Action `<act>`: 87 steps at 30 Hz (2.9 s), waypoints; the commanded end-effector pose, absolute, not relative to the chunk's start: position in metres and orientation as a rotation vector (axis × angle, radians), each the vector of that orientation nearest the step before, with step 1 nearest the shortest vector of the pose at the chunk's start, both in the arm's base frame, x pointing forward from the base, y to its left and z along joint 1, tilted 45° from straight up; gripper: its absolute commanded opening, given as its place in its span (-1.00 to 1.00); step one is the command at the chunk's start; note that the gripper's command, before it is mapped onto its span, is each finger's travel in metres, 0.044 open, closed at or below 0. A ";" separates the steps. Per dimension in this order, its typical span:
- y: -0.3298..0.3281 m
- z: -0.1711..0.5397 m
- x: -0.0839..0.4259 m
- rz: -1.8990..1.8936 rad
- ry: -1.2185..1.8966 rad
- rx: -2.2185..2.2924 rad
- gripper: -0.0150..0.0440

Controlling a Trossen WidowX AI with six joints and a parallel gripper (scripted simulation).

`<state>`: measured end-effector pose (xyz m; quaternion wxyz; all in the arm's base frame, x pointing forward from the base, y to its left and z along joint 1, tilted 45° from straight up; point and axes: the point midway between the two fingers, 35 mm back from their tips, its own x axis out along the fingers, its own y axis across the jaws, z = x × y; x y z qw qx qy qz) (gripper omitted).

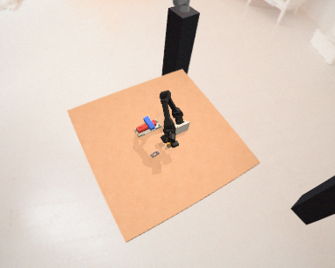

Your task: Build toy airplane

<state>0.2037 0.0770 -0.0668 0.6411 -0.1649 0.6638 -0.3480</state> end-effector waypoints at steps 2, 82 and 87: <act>0.068 -0.074 0.199 -0.801 1.523 -0.397 1.00; 0.116 -0.031 0.213 -0.778 1.515 -0.390 -0.49; 0.125 -0.018 0.213 -0.787 1.520 -0.393 -0.49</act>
